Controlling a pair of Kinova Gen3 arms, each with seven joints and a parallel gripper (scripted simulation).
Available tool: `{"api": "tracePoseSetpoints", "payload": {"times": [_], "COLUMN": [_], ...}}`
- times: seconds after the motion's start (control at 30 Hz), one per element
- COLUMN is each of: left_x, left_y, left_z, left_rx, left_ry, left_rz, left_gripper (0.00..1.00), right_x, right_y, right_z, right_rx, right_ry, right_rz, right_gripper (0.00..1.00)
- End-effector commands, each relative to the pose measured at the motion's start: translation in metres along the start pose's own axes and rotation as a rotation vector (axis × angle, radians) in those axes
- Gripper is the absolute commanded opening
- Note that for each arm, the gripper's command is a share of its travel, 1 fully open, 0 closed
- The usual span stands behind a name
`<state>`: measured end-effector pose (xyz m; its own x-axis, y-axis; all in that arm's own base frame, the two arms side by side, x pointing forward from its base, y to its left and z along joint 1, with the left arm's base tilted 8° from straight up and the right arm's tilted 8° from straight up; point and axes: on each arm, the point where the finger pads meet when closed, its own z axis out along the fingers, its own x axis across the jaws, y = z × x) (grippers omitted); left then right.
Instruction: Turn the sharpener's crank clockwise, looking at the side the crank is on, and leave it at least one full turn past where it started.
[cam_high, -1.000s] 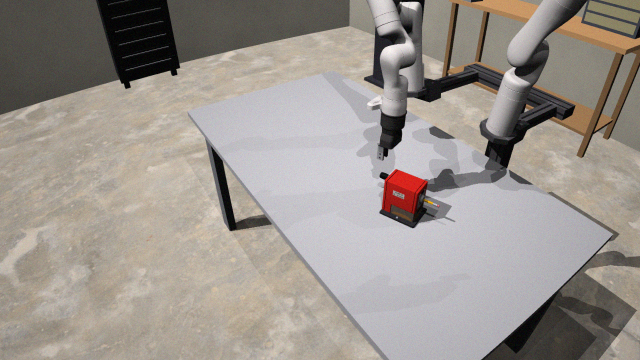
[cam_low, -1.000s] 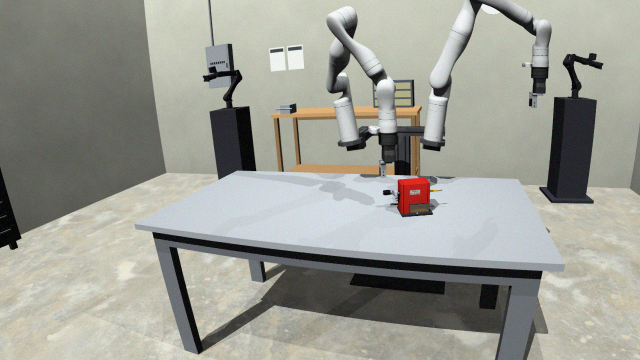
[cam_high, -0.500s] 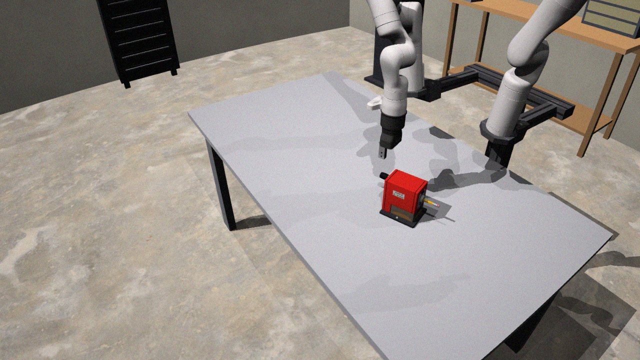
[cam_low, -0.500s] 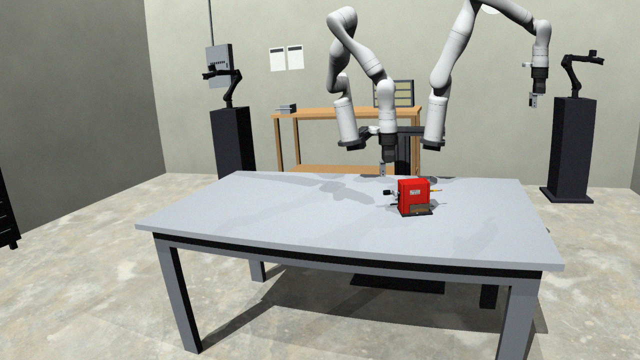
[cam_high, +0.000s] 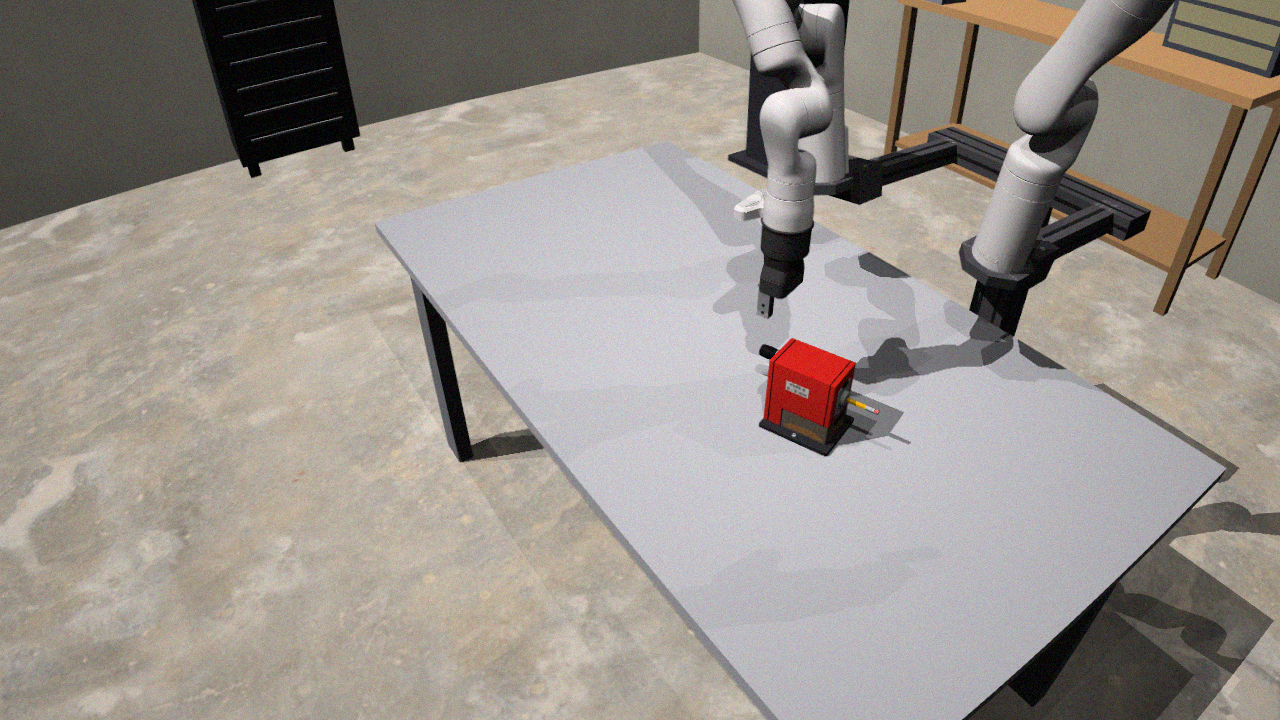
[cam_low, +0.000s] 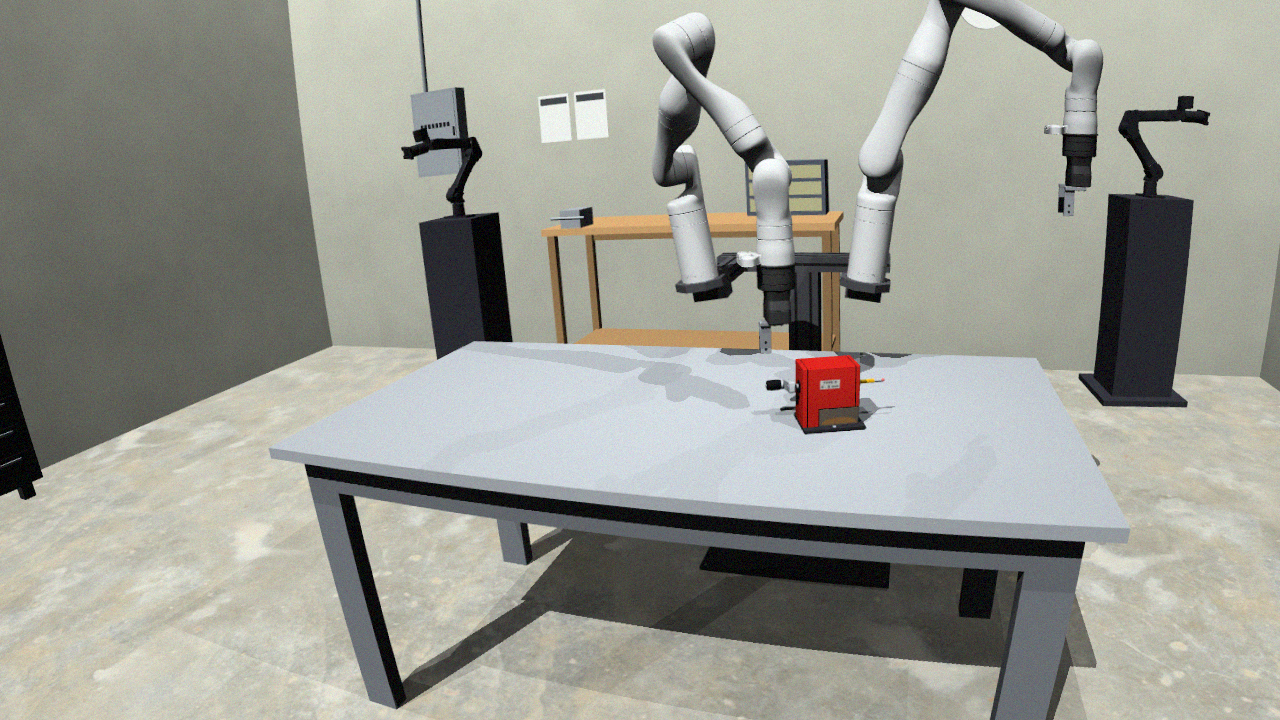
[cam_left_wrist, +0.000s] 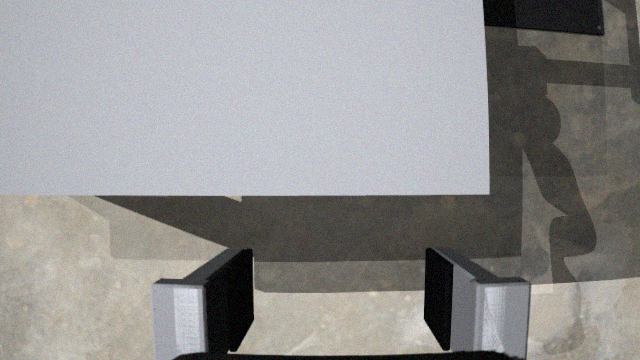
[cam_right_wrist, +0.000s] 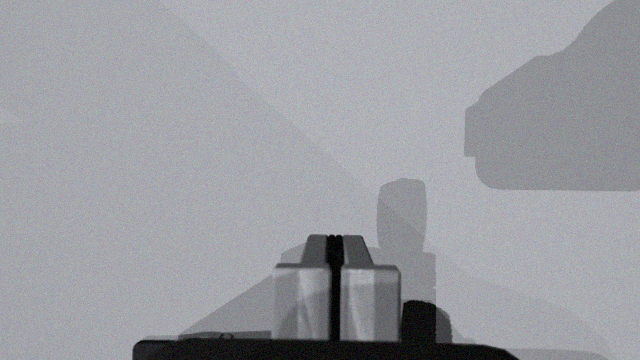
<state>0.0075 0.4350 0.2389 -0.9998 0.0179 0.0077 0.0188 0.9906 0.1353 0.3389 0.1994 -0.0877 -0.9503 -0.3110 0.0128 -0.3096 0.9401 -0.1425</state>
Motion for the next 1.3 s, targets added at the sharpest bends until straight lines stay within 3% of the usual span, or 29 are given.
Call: {"api": "tracePoseSetpoints", "payload": {"times": [0.0, 0.3, 0.53, 0.8, 0.87, 1.27], "left_x": [0.0, 0.0, 0.0, 0.0, 0.0, 0.0], "left_y": [0.0, 0.0, 0.0, 0.0, 0.0, 0.0], "left_z": [-0.001, -0.001, -0.001, -0.001, -0.001, -0.001], "left_rx": [-0.002, -0.002, -0.002, -0.002, -0.002, -0.002], "left_ry": [0.0, 0.0, 0.0, 0.0, 0.0, 0.0], "left_rz": [0.0, 0.0, 0.0, 0.0, 0.0, 0.0], "left_gripper": [1.0, 1.0, 1.0, 1.0, 1.0, 1.0], "right_x": [0.0, 0.005, 0.014, 0.03, 0.03, 0.051], "right_y": [0.0, -0.001, -0.004, -0.007, -0.007, -0.007], "right_z": [0.0, 0.0, 0.002, 0.004, 0.004, 0.005], "right_rx": [0.0, 0.002, 0.008, 0.022, 0.022, 0.053], "right_ry": [0.0, 0.009, 0.026, 0.052, 0.052, 0.08], "right_rz": [0.009, 0.072, 0.21, 0.468, 0.468, 0.948], "right_gripper": [0.0, 0.0, 0.0, 0.0, 0.0, 0.0]}}
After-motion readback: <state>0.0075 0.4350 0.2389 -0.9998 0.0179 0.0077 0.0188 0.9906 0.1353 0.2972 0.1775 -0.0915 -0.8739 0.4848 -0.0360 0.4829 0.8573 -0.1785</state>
